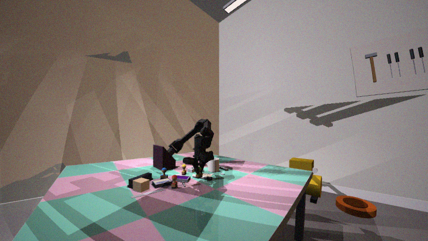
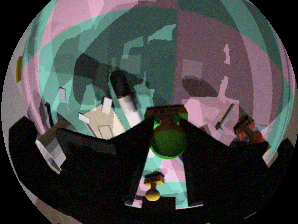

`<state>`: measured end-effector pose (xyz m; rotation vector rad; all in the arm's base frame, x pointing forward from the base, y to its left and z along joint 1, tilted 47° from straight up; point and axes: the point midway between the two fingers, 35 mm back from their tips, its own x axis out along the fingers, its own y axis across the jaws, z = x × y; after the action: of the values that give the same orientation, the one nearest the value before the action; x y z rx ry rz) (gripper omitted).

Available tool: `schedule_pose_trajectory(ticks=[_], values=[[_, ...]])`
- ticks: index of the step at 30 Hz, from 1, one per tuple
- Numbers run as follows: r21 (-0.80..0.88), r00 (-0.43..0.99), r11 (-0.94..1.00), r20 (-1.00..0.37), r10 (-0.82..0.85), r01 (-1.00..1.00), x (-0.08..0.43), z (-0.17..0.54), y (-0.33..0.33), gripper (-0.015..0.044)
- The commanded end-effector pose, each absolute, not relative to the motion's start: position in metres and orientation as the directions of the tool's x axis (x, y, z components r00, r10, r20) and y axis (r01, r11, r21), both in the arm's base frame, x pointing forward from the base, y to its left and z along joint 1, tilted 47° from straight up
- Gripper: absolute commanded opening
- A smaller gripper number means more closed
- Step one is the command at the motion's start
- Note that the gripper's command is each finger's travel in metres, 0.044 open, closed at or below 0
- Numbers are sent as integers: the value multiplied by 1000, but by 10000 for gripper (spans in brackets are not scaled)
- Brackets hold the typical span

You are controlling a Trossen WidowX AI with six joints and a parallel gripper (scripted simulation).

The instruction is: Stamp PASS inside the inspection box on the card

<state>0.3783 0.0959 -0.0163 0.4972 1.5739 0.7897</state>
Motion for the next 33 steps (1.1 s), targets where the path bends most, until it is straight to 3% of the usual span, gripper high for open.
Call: schedule_pose_trajectory(ticks=[1,33], values=[[726,-163,675,-687,708,-129,379,-15,94,0],[726,-163,676,-688,707,-129,382,-4,83,0]])
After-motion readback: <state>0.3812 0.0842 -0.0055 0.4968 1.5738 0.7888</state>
